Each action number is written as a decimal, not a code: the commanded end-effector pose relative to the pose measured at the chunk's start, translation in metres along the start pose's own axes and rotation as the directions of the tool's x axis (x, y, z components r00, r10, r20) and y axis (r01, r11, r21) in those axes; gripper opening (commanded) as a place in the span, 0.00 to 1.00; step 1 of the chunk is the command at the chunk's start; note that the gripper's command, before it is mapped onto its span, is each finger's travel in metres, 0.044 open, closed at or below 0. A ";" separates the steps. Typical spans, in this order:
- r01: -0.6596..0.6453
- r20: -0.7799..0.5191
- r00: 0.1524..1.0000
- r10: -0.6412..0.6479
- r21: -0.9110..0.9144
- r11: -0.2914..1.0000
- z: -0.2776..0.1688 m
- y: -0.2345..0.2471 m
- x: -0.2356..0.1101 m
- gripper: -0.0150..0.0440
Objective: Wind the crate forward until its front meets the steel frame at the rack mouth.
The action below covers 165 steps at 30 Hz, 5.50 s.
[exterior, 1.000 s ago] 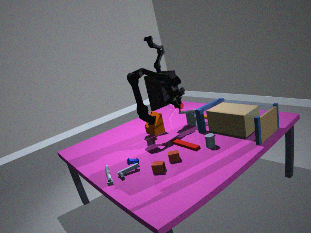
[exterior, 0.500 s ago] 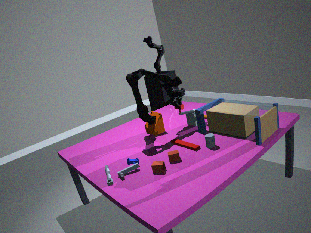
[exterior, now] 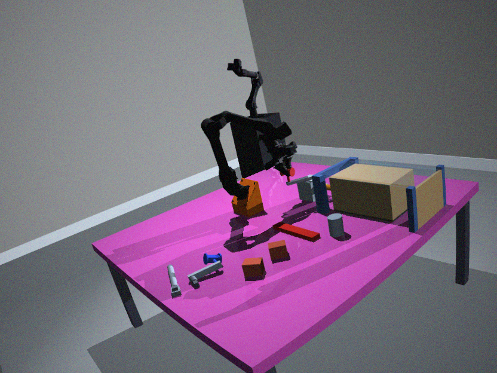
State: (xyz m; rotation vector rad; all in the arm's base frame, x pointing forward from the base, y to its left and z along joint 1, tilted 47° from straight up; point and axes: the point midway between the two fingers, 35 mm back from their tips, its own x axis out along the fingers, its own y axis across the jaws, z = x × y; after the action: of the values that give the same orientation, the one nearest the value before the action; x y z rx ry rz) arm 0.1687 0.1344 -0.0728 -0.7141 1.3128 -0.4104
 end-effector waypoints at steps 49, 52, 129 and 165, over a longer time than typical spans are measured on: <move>0.025 0.024 0.999 -0.026 0.015 1.000 0.063 -0.021 0.030 0.25; 0.025 0.024 0.999 -0.026 0.015 1.000 0.066 -0.020 0.031 0.25; 0.024 0.028 0.999 -0.024 0.019 1.000 0.136 0.030 0.061 0.25; 0.021 0.029 0.999 -0.022 0.021 1.000 0.147 0.072 0.066 0.25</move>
State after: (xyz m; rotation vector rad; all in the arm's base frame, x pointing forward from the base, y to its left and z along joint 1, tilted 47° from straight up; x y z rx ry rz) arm 0.3185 0.1708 -0.1471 -0.7451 1.2616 -0.4451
